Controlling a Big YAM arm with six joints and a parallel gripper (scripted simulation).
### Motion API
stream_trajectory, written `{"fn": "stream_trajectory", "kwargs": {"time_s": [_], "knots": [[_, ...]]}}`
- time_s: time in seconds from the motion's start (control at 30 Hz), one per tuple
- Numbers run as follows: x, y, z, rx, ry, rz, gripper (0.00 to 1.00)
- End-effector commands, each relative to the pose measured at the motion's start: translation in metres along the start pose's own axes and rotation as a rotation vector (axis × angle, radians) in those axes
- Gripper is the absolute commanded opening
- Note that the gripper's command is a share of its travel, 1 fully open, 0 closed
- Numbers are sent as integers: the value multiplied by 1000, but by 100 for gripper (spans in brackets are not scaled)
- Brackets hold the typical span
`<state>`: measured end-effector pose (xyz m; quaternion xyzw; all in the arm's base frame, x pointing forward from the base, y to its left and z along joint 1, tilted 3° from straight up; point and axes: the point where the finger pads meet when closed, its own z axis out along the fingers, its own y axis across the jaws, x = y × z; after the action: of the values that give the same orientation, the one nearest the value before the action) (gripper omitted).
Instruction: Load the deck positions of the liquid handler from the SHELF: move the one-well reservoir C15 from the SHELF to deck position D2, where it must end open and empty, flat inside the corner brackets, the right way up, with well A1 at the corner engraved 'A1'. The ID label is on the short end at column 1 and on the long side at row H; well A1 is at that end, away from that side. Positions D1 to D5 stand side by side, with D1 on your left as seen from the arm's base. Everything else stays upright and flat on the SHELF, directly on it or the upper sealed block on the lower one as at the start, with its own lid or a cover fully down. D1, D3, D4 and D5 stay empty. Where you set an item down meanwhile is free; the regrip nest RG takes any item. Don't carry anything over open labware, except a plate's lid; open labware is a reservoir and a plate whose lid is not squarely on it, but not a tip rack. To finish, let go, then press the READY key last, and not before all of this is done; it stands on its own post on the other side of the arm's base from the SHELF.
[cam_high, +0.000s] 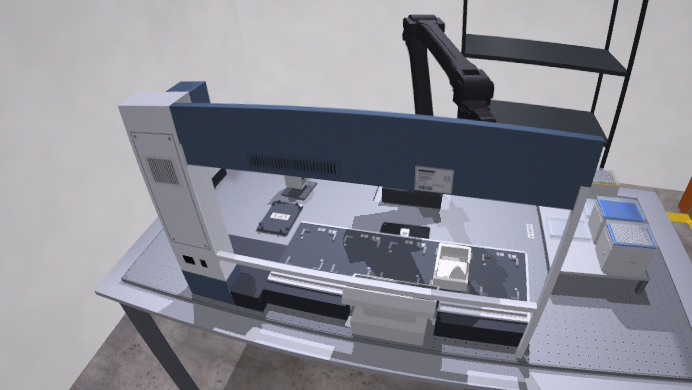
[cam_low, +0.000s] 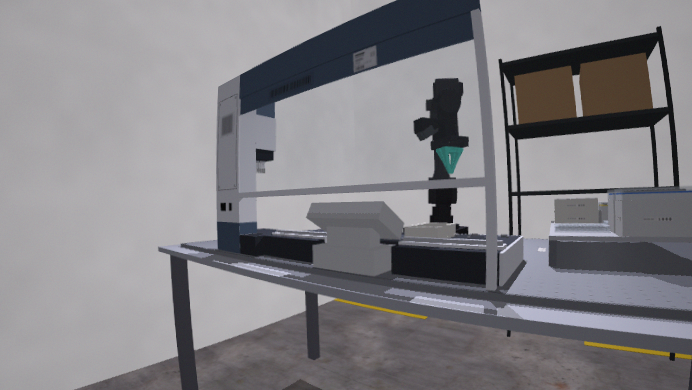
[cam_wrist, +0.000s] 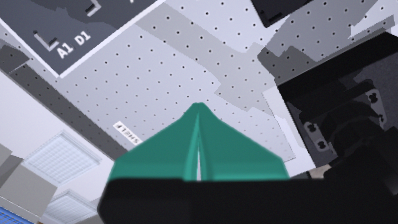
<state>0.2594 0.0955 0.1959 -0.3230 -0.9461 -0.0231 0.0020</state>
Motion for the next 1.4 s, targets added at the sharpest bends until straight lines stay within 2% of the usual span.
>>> {"fn": "stream_trajectory", "kwargs": {"time_s": [0.0,0.13,0.33,0.47,0.5,0.57,1.07,1.13,1.17,1.27,1.37], "knots": [[7,-2,-8,-10,-11,85,0],[10,-1,-8,-2,-6,166,0],[8,2,-12,-22,-15,285,0],[8,2,-12,-22,-15,292,0],[5,-13,-8,-11,-10,335,0],[5,-13,-8,-11,-10,335,0],[-33,-76,-8,-10,-8,635,0],[-33,-76,-8,-10,-8,635,0],[-42,-75,-18,-31,-22,654,0],[-44,-93,-8,-10,-9,713,0],[-54,-104,-12,-19,-17,761,0]]}}
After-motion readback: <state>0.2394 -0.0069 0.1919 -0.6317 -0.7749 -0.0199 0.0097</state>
